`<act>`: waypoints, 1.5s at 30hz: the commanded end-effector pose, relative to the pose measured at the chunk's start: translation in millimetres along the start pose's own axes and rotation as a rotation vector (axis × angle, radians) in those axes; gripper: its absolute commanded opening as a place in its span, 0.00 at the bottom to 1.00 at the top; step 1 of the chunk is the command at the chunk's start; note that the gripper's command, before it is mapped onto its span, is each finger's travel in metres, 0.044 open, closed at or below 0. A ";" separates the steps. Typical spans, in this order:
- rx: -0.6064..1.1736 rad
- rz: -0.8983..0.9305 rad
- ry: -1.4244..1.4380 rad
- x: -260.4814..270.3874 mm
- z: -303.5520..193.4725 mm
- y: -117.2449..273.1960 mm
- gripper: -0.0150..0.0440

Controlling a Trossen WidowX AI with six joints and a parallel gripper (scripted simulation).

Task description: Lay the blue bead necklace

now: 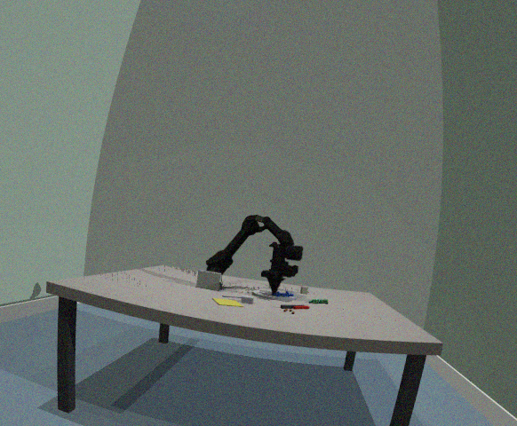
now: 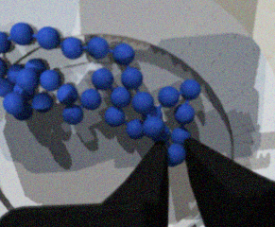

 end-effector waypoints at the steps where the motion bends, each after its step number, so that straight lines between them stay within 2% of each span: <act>1: 0.012 0.000 -0.004 0.2 -2.2 -3.4 0.25; 44: 0.012 0.000 -0.004 0.2 -2.2 -3.4 0.25; 45: 0.001 0.000 0.000 0.0 -0.3 -0.4 0.30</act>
Point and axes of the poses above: the point midway between the two fingers, 35 mm back from their tips, its own y axis back along the fingers, its own x axis across the jaws, z = x × y, the point moved 6 cm from there along y, back along the fingers, and after that the axes turned 14 degrees about -y, right-handed, at the moved point
